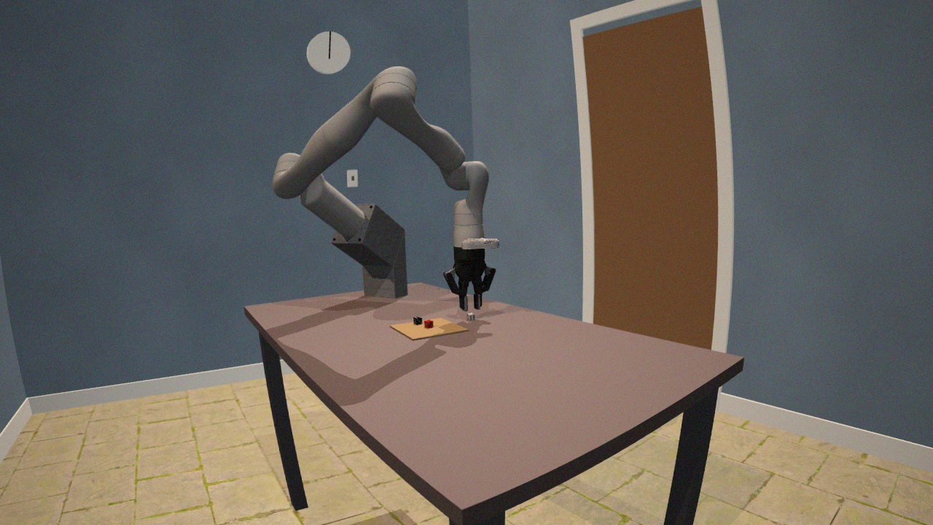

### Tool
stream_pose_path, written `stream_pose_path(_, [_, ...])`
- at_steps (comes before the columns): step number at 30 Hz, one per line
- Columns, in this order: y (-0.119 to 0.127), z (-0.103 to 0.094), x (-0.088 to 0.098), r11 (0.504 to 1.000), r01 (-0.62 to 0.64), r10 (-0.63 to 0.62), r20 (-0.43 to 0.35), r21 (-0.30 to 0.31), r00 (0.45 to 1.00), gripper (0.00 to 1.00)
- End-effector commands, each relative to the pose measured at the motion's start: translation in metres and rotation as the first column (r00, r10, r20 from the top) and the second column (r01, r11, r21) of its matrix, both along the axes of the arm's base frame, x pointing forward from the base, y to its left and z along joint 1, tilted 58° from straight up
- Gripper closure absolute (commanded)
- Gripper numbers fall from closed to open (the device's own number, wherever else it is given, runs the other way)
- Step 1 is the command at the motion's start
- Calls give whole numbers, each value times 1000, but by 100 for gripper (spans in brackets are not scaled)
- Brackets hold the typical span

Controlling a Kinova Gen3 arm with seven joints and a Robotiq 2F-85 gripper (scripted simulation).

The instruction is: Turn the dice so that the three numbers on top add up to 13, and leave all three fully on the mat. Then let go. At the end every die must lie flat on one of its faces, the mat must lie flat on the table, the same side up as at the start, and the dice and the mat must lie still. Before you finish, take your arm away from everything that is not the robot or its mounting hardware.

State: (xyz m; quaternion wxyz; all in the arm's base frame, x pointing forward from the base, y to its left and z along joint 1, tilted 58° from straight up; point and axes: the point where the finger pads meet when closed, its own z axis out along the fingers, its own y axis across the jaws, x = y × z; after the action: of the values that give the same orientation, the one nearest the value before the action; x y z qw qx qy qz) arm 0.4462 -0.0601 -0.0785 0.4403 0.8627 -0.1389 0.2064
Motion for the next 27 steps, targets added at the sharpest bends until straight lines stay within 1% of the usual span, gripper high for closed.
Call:
stream_pose_path(1, [-1, 0, 2, 1000, -1, 1, 5, 0, 1000, 69])
stream_pose_path(27, [-3, -2, 3, 1000, -1, 1, 5, 0, 1000, 69])
